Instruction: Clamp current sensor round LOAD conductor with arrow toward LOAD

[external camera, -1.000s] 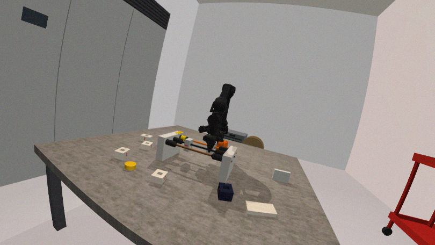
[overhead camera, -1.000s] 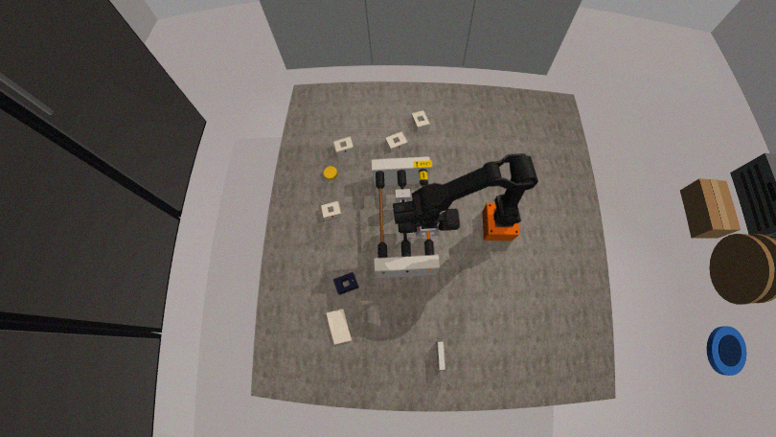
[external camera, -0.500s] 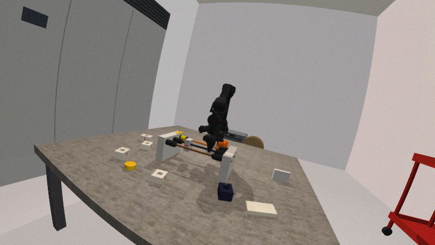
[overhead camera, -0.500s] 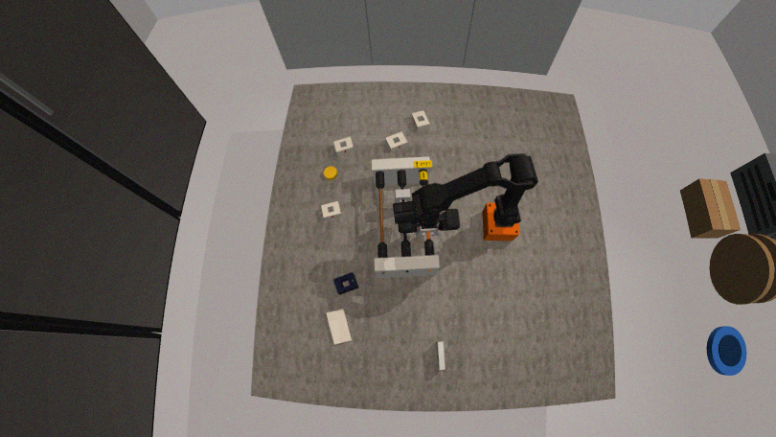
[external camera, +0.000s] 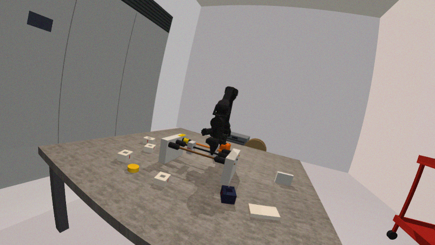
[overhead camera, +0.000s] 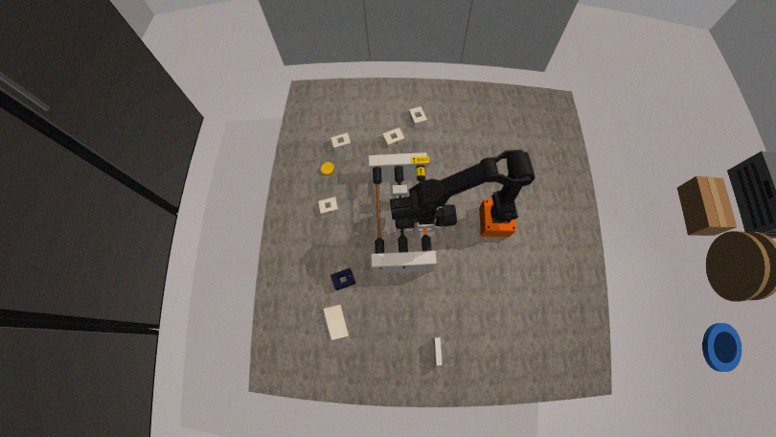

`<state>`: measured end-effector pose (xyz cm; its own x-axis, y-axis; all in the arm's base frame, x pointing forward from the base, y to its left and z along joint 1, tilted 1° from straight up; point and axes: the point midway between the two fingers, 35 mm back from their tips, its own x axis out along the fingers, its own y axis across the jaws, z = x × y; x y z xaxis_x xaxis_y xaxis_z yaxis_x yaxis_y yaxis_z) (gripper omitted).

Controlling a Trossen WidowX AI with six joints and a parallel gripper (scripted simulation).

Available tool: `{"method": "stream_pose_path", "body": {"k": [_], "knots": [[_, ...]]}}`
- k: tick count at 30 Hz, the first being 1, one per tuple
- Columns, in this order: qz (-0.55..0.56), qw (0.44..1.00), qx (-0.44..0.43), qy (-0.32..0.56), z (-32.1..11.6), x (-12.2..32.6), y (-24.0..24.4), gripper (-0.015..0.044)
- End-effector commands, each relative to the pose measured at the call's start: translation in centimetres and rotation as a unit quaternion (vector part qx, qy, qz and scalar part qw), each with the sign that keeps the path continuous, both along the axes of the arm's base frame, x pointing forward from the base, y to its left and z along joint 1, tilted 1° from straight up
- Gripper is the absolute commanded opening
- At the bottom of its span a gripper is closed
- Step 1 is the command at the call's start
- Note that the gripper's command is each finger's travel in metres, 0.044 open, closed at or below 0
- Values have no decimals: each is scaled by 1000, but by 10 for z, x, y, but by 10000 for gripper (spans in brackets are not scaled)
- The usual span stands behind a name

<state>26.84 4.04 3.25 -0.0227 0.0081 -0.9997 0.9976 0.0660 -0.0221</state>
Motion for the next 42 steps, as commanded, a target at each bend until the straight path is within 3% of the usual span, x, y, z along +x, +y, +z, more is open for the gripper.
{"method": "stream_pose_path", "body": {"k": [1, 11, 28, 31, 42], "knots": [[0, 1000, 0, -2, 1, 1, 0, 0], [0, 1000, 0, -2, 1, 1, 0, 0], [0, 1000, 1, -15, 3, 0, 0, 440], [-1, 997, 5, -78, 13, 0, 0, 440], [-2, 995, 6, -101, 1, 3, 1, 440]]}}
